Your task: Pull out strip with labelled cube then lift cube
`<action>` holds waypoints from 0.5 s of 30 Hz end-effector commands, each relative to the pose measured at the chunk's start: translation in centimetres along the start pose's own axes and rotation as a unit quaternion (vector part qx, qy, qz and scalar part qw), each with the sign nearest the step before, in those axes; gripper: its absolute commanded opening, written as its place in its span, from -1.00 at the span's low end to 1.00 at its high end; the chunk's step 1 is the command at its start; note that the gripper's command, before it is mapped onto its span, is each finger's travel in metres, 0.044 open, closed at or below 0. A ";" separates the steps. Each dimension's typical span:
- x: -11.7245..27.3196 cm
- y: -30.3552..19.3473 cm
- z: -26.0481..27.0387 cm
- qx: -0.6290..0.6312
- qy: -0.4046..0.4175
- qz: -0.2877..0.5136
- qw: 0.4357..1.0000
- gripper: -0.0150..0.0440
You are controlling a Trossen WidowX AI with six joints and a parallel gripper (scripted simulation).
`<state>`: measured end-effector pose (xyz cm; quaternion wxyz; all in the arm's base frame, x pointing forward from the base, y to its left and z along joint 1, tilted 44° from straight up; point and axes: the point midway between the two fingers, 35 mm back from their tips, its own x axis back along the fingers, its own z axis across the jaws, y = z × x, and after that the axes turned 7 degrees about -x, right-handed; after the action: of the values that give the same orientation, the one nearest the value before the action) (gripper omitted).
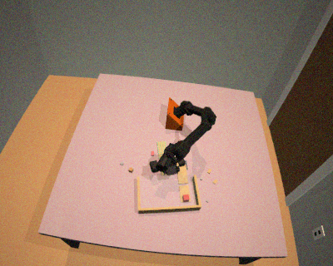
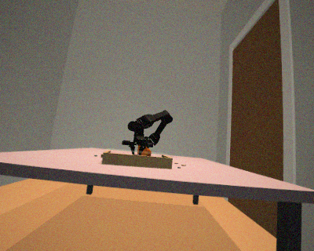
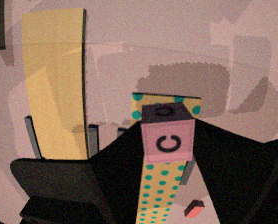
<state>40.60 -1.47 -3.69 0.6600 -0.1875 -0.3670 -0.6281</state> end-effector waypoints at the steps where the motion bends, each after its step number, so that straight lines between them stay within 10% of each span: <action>1: 1.1 -1.3 0.4 -0.001 -0.001 0.001 1.000 -0.49; 15: 3.9 -5.4 1.8 -0.005 0.001 0.003 1.000 -0.49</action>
<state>35.30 -3.77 -1.01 0.6584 -0.1911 -0.3622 -0.6315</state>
